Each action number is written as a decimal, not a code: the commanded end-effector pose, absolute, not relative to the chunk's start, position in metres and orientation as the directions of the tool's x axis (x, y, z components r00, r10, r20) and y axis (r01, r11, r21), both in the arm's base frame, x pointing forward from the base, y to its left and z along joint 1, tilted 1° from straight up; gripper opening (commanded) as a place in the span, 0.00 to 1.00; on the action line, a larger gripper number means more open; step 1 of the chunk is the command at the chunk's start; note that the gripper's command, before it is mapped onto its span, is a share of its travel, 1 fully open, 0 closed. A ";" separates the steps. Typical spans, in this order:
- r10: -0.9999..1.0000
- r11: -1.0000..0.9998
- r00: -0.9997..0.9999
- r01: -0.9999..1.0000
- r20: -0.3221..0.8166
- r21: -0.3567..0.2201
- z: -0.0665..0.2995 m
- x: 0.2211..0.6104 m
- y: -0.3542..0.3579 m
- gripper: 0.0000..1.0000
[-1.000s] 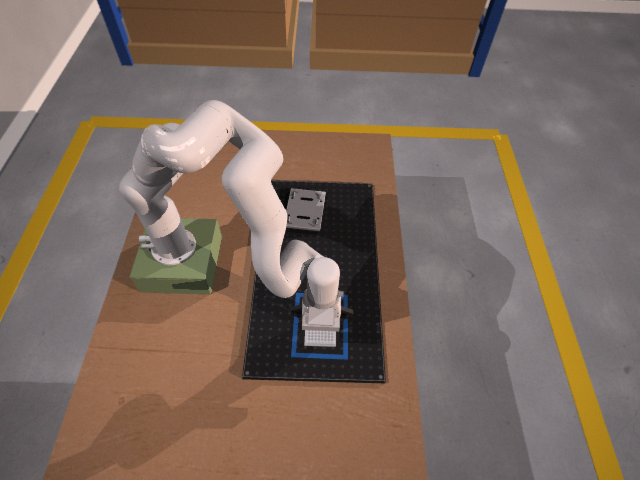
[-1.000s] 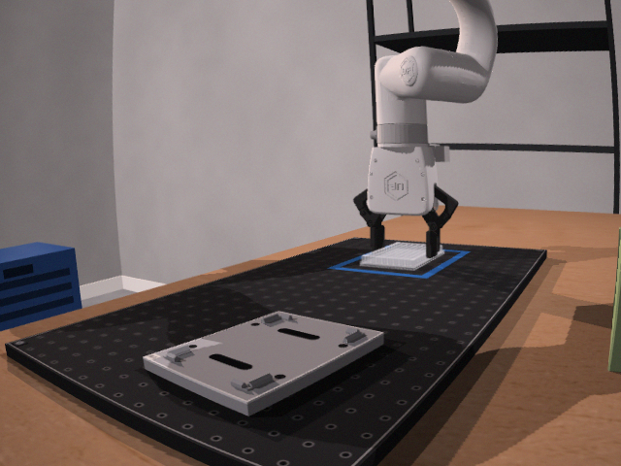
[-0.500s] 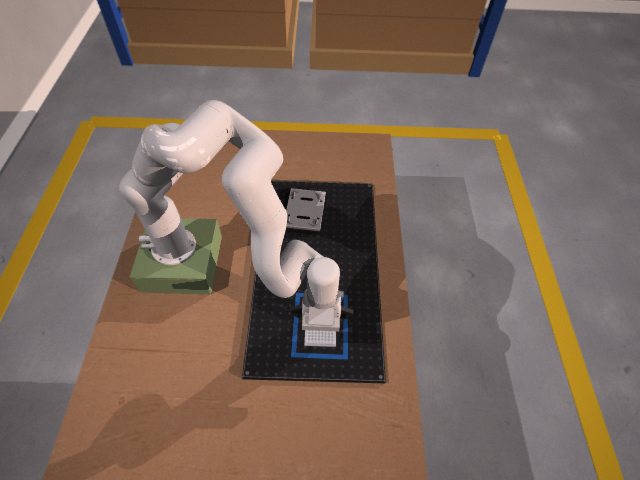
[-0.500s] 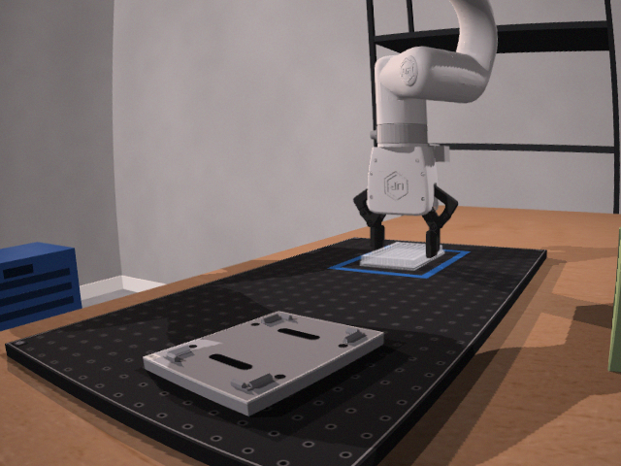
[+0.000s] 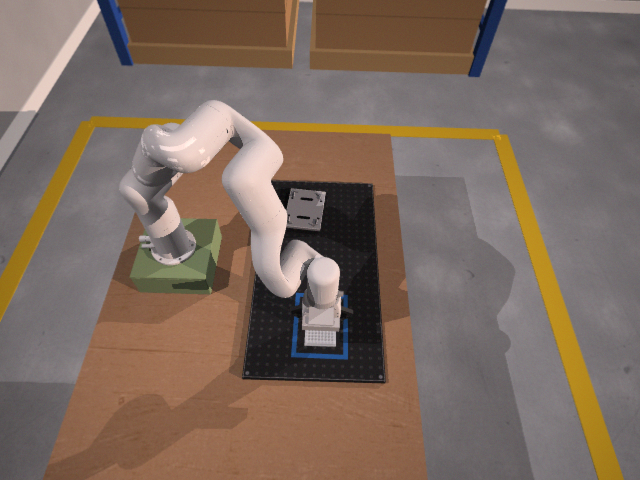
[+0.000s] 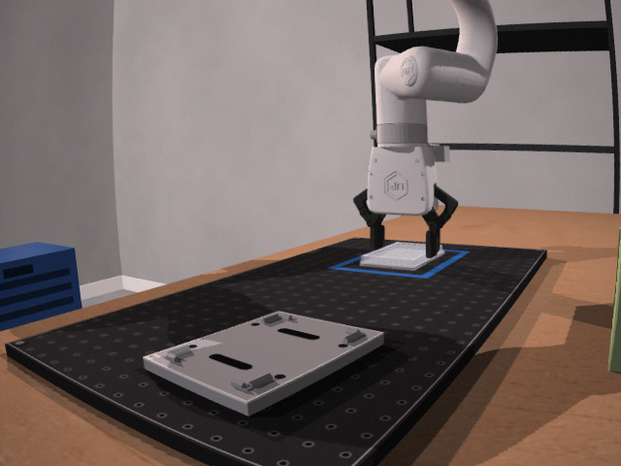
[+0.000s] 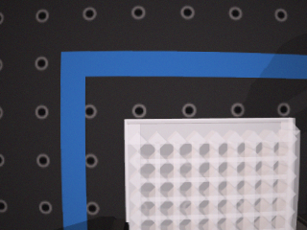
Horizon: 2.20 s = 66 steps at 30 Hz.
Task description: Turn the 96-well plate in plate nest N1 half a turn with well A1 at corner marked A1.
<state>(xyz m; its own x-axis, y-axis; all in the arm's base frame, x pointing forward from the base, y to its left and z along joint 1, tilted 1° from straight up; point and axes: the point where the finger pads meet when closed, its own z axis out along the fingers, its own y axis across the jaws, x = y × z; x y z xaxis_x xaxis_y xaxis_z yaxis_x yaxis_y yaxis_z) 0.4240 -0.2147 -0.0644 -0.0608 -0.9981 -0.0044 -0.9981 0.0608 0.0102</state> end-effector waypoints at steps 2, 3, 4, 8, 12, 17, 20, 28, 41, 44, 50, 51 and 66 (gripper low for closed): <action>-0.998 0.061 -0.061 -0.998 0.004 0.009 -0.063 0.425 -0.215 0.00; -0.998 0.061 -0.061 -0.998 0.004 0.009 -0.063 0.425 -0.215 0.00; -0.998 0.061 -0.061 -0.998 0.004 0.009 -0.063 0.425 -0.215 0.00; -0.998 0.061 -0.061 -0.998 0.004 0.009 -0.063 0.425 -0.215 0.00; -0.998 0.061 -0.061 -0.998 0.004 0.009 -0.063 0.425 -0.215 0.00; -0.998 0.061 -0.061 -0.998 0.004 0.009 -0.060 0.425 -0.215 0.00; -0.998 0.061 -0.061 -0.998 0.004 0.009 -0.058 0.425 -0.215 0.00; -0.998 0.061 -0.061 -0.998 0.004 0.009 -0.054 0.426 -0.215 0.00; -0.998 0.061 -0.061 -0.998 0.004 0.009 -0.046 0.426 -0.215 0.00; -0.998 0.061 -0.061 -0.998 0.004 0.009 -0.045 0.426 -0.215 0.00; -0.998 0.061 -0.061 -0.998 0.004 0.009 -0.043 0.426 -0.215 0.00; -0.998 0.061 -0.061 -0.998 0.004 0.009 -0.043 0.426 -0.215 0.00; -0.998 0.061 -0.061 -0.998 0.004 0.009 -0.023 0.426 -0.215 0.00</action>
